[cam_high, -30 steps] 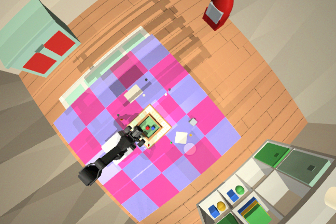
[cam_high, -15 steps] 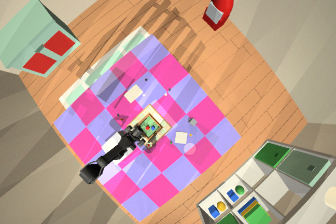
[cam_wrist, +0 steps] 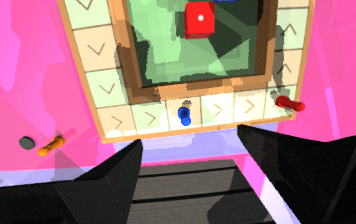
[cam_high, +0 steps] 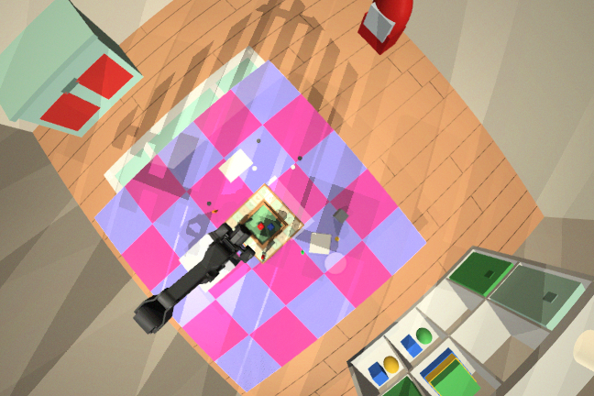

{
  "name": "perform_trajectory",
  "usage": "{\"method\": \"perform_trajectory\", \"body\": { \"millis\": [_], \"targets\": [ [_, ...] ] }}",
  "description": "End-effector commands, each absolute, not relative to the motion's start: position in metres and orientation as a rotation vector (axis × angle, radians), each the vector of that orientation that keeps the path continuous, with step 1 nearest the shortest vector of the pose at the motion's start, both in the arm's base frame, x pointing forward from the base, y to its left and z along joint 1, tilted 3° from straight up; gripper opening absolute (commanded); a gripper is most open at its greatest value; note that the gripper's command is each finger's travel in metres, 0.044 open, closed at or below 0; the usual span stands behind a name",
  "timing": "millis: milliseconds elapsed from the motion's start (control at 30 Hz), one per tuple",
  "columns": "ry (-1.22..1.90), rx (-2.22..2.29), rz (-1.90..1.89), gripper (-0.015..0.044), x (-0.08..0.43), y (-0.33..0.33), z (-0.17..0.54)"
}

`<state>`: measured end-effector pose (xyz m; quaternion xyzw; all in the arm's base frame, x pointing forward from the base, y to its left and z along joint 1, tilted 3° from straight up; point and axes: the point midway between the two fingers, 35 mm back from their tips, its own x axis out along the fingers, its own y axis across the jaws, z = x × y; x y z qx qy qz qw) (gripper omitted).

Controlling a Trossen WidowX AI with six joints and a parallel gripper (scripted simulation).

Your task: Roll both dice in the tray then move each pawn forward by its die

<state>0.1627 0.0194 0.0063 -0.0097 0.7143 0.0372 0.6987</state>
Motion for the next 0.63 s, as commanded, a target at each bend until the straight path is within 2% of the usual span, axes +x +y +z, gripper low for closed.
{"method": "perform_trajectory", "body": {
  "millis": [0, 167, 600],
  "targets": [
    [1.586, -0.016, 0.069, 0.0440, 0.168, 0.013, 0.029],
    [1.587, 0.020, 0.030, 0.0440, 0.168, -0.007, 0.087],
    [1.578, 0.021, 0.034, 0.0440, 0.171, -0.004, 0.079]
  ]
}}
